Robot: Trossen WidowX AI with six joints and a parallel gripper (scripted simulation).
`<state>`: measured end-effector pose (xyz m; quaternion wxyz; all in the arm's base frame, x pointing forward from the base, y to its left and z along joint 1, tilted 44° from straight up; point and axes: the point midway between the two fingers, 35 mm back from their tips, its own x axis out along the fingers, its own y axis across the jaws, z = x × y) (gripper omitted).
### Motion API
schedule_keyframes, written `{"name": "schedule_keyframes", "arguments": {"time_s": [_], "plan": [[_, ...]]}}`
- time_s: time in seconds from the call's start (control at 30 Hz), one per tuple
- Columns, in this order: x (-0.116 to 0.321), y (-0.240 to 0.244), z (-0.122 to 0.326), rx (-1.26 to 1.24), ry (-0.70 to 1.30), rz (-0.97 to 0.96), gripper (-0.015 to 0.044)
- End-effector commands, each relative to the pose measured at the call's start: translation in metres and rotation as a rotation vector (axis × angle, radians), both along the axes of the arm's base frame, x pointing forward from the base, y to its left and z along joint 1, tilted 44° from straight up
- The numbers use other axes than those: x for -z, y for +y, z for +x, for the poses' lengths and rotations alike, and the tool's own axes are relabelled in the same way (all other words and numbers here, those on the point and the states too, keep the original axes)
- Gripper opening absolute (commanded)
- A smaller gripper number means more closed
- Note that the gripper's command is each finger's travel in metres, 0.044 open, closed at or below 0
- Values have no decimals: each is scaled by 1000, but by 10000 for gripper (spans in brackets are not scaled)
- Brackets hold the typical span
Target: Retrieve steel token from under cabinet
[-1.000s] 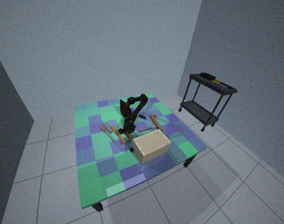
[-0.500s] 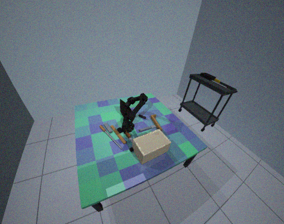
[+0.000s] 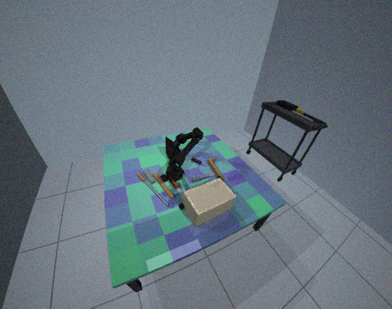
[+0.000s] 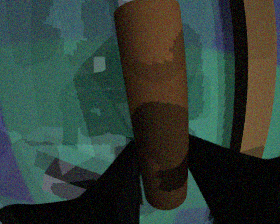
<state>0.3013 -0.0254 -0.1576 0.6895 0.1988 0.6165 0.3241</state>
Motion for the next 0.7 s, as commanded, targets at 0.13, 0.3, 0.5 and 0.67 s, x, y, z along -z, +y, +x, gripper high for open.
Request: {"name": "schedule_keyframes", "arguments": {"time_s": [0.13, 0.3, 0.5, 0.67], "plan": [[3, -1, -13, -4, 1, 0, 0], [5, -3, -21, -4, 1, 0, 0], [7, -4, -30, -4, 2, -1, 0], [8, -6, -38, -4, 2, -1, 0]]}}
